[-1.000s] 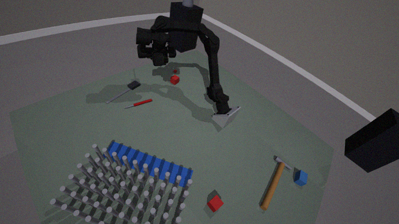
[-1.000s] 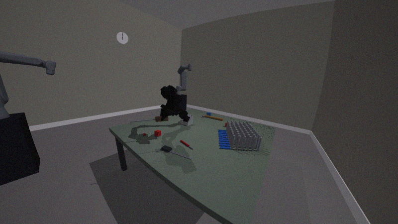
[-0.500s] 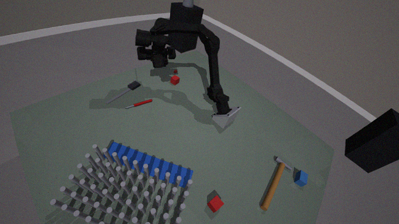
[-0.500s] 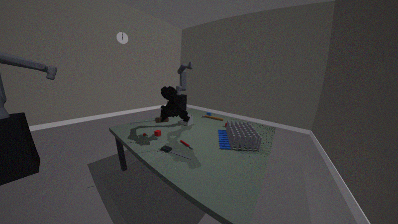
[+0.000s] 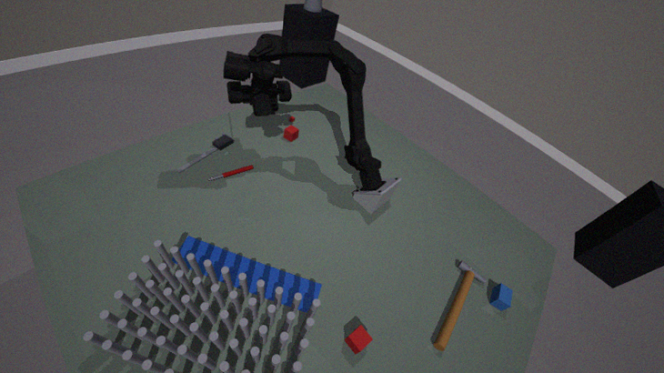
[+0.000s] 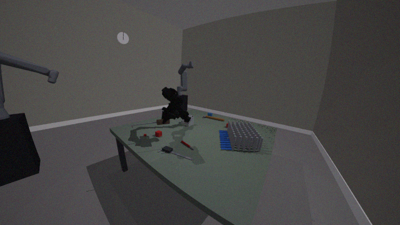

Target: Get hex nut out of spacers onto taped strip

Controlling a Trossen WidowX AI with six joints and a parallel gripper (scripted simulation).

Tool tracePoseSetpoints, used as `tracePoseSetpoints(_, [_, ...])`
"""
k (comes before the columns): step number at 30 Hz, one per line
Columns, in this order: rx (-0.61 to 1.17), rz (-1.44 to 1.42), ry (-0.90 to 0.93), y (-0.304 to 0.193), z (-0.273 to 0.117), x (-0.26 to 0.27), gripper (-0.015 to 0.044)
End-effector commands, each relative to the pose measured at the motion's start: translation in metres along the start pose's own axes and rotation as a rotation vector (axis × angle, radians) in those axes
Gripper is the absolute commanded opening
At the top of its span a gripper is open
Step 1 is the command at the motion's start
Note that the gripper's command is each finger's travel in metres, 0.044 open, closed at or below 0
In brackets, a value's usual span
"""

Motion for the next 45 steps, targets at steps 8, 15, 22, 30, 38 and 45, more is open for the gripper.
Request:
tracePoseSetpoints(8, [-0.003,-0.001,0.005,0.005,0.006,0.000,0.0000])
tracePoseSetpoints(15, [-0.006,0.000,0.008,0.008,0.009,-0.001,0.0000])
tracePoseSetpoints(22, [-0.008,0.000,0.010,0.012,0.012,-0.001,0.0000])
tracePoseSetpoints(30, [-0.011,0.001,0.013,0.015,0.016,-0.001,0.0000])
tracePoseSetpoints(38, [-0.013,0.002,0.015,0.019,0.021,-0.002,0.0000])
tracePoseSetpoints(45, [-0.015,0.003,0.017,0.022,0.024,-0.002,0.0000])
Point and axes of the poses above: the point midway between the two fingers, 35 mm back from their tips, its own z axis out along the fingers, its own x axis across the jaws, y = z × x, the point moved 2 cm from there along -z, back along the fingers, and after that the axes turned 13 degrees about z, right-handed, at the moved point
